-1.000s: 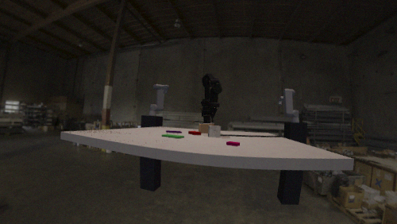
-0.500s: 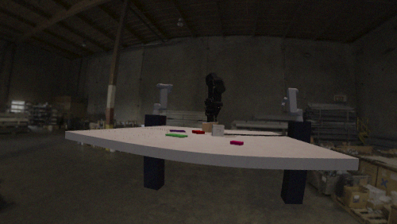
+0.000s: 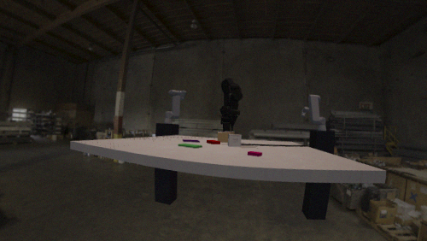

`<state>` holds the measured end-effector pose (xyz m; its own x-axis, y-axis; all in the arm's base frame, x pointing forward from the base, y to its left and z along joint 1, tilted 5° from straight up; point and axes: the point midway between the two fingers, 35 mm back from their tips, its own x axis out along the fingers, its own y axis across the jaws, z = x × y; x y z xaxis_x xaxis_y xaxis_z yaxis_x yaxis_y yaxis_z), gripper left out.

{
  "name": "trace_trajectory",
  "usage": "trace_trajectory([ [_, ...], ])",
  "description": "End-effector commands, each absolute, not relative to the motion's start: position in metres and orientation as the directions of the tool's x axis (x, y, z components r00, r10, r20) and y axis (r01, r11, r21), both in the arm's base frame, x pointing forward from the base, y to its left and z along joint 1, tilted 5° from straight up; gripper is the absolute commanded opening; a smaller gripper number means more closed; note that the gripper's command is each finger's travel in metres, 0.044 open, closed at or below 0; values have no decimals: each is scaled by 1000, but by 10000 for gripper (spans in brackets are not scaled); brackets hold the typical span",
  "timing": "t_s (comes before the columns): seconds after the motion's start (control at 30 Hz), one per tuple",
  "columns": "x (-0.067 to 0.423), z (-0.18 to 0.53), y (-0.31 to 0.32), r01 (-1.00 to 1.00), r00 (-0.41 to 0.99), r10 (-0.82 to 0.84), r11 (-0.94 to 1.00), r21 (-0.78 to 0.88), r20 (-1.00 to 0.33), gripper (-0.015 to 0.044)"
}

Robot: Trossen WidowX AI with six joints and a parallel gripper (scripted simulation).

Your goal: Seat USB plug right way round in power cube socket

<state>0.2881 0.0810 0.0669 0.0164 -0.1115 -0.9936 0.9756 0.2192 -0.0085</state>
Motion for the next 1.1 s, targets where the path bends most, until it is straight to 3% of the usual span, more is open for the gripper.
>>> trace_trajectory([
  [0.0, 288, 66, 80, 974, 17, -116, 225, -9, -993, 0],
  [1.07, 288, 62, 79, 974, 18, -119, 228, -10, -993, 0],
])
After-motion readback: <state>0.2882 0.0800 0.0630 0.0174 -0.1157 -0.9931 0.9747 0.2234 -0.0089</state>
